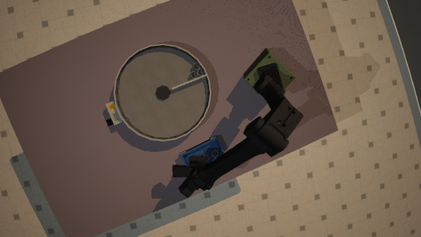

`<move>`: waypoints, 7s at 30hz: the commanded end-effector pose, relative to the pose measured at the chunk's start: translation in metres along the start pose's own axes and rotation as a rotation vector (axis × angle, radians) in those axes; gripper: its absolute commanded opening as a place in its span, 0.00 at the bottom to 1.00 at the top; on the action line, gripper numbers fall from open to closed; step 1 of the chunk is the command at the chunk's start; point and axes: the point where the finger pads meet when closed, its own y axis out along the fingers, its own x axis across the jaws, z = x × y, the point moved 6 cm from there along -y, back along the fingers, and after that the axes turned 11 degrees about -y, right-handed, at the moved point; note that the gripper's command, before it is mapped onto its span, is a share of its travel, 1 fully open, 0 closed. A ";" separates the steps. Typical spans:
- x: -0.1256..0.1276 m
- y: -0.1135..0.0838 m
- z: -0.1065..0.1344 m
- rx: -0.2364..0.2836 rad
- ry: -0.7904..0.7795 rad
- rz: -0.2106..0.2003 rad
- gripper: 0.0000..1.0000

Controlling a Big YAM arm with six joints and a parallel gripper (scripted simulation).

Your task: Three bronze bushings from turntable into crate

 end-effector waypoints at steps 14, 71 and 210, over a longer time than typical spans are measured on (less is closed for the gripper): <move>0.006 -0.022 -0.015 -0.056 0.019 -0.038 0.00; -0.002 0.040 -0.007 -0.016 0.013 -0.006 0.00; 0.010 0.041 -0.020 -0.037 0.013 -0.023 0.00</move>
